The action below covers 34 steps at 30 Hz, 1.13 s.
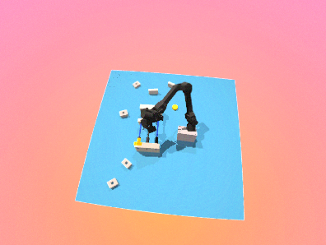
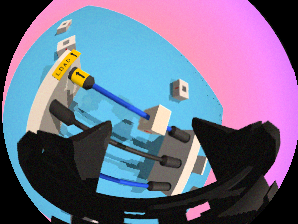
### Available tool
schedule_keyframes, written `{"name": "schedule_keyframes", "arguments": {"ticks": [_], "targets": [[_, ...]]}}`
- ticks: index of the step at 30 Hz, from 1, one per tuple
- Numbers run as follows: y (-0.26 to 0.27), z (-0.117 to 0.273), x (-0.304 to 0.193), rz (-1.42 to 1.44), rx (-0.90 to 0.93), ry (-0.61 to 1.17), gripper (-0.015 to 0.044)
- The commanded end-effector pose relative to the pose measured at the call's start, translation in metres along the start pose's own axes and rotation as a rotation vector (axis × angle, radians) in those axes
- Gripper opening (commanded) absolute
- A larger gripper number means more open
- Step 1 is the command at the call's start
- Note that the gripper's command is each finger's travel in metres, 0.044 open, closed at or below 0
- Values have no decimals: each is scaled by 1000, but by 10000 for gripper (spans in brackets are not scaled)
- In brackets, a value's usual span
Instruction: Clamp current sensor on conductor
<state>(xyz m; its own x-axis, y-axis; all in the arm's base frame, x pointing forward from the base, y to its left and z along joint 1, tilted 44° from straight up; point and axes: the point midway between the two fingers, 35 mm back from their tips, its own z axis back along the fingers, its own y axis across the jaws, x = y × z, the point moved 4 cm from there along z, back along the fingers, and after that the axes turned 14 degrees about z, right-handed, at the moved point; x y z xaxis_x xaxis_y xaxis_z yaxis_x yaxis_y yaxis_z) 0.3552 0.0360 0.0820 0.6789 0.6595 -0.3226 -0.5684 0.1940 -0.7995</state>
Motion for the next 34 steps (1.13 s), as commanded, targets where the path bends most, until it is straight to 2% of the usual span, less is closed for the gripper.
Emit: {"name": "schedule_keyframes", "arguments": {"ticks": [1, 5, 7, 28, 30, 33, 34], "targets": [[26, 17, -13, -486, -150, -77, 440], [46, 31, -30, -867, -229, -173, 440], [50, 33, -34, -932, -240, -192, 440], [50, 31, -30, -869, -227, -178, 440], [47, 29, -26, -802, -216, -159, 440], [31, 19, -14, -515, -156, -86, 440], [44, 26, -23, -687, -197, -129, 440]]}}
